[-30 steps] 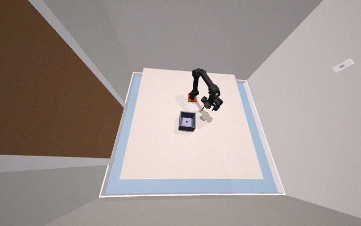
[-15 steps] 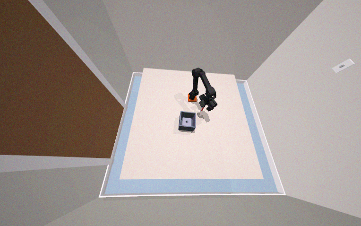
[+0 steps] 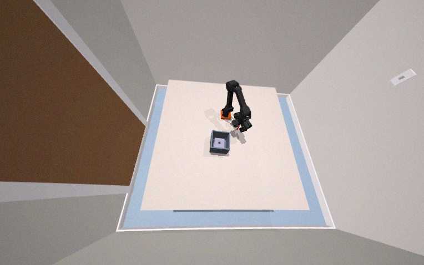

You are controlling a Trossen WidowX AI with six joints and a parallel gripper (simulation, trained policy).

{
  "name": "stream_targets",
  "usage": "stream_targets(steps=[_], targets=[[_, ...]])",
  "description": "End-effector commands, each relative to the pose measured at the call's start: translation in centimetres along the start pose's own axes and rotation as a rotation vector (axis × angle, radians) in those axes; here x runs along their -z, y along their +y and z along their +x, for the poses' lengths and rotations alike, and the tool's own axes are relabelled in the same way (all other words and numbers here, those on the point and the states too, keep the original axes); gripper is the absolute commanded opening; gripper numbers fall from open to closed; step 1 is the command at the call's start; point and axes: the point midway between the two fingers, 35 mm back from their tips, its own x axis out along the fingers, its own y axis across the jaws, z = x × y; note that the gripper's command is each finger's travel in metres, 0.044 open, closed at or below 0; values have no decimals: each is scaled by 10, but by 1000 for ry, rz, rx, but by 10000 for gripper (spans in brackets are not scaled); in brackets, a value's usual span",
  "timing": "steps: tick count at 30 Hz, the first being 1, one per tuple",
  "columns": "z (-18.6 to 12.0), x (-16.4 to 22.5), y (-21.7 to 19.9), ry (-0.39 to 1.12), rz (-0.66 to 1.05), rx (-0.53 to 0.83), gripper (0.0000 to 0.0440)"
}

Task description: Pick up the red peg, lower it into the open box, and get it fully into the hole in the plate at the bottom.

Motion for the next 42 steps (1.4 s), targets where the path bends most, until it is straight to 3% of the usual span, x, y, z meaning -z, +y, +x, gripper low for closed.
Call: stream_targets(steps=[1, 5, 7, 21, 23, 42], targets=[[13, -2, -3, 4, 30, 19, 440], [24, -4, -2, 3, 55, 17, 428], [28, -4, -1, 3, 61, 12, 396], [37, -4, 15, 18, 46, -16, 36], [35, -2, 18, 23, 38, -24, 0], [-35, 15, 49, 130, 5, -266, 0]])
